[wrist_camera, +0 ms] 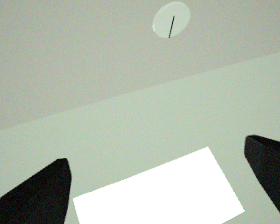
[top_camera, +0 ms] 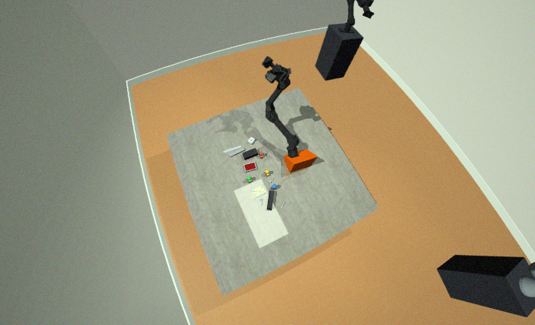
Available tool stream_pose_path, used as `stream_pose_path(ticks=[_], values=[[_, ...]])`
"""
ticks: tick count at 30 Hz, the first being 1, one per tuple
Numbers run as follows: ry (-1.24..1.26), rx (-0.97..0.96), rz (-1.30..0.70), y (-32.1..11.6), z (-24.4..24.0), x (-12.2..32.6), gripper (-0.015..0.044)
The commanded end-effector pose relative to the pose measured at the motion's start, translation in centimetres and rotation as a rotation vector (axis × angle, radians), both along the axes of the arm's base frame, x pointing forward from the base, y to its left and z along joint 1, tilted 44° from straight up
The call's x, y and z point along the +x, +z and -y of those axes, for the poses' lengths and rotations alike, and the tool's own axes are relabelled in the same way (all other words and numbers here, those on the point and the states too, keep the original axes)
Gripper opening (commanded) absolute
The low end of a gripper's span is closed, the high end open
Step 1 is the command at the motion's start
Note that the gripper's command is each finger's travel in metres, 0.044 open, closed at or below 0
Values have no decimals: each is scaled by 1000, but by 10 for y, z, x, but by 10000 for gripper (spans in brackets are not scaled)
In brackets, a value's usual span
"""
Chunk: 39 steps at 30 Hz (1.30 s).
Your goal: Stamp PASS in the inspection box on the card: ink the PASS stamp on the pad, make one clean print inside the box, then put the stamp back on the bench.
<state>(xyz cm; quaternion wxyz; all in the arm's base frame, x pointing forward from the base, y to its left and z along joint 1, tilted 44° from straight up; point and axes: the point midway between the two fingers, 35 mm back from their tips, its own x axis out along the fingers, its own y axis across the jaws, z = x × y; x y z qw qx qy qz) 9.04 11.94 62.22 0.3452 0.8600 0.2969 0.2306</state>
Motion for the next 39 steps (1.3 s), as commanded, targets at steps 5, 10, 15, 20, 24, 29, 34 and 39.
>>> stream_pose_path(ticks=[5,10,15,20,24,29,34,39], values=[[-98,-116,147,3,-25,-17,269],[-225,-305,339,-1,-69,-32,218],[-326,-440,463,-7,-95,-27,218],[-375,-561,541,-18,-122,-24,218],[-424,-732,644,-38,-160,-13,218],[-460,-971,747,-74,-205,14,218],[-472,-1231,807,-118,-238,54,218],[-451,-1498,828,-168,-259,104,218]])
